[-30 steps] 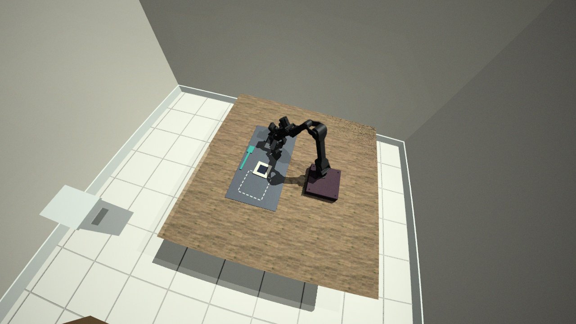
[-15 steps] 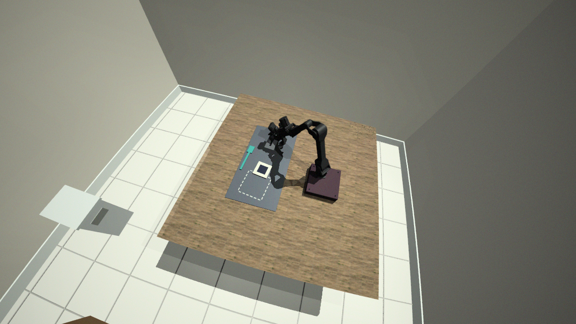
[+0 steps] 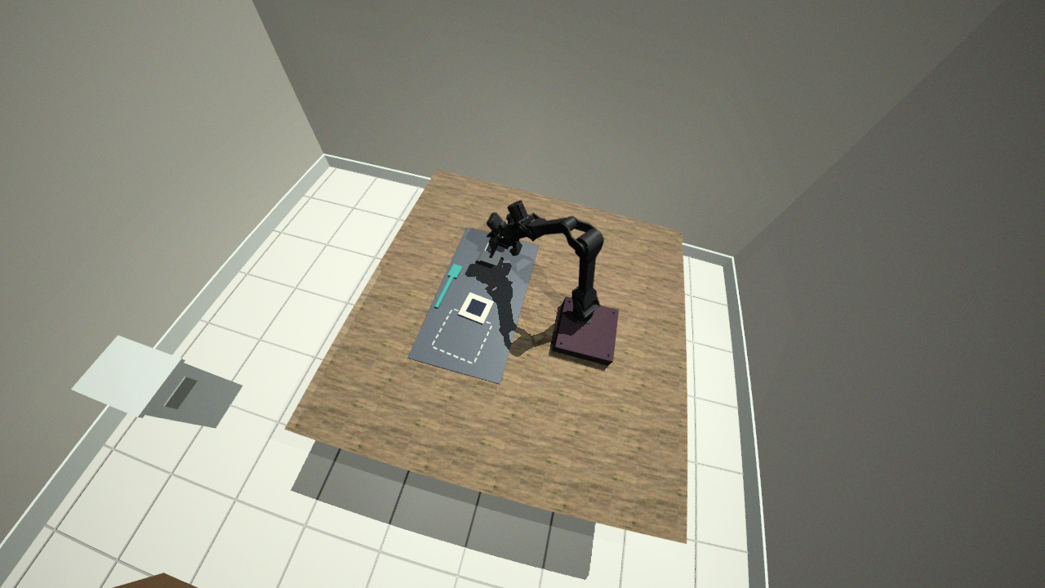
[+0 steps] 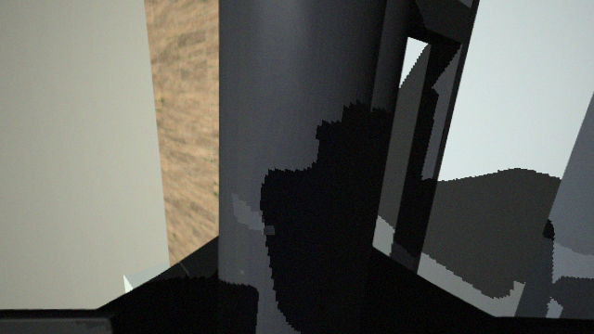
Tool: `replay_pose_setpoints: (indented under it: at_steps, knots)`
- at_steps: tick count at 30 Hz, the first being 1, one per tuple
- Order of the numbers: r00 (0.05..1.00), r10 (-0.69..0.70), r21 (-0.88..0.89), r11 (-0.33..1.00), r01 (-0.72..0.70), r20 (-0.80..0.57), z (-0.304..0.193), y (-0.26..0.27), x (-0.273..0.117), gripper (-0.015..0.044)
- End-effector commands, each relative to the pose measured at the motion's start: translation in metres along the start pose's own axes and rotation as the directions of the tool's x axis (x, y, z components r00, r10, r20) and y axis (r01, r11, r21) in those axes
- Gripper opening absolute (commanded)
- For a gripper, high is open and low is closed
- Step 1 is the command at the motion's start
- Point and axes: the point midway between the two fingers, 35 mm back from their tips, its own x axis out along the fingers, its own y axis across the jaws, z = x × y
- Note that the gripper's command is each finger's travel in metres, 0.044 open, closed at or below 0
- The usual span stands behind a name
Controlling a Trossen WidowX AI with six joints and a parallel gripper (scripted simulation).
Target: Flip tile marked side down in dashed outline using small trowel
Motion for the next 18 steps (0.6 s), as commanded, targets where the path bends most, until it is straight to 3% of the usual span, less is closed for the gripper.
replay_pose_setpoints:
  at_steps: [1, 18]
  knots:
    - [1.000, 0.008, -0.013, 1.000, -0.008, 0.005, -0.004, 0.006, -0.002, 0.0000]
    - [0.997, -0.001, -0.056, 0.998, 0.005, 0.078, -0.102, -0.014, -0.009, 0.0000]
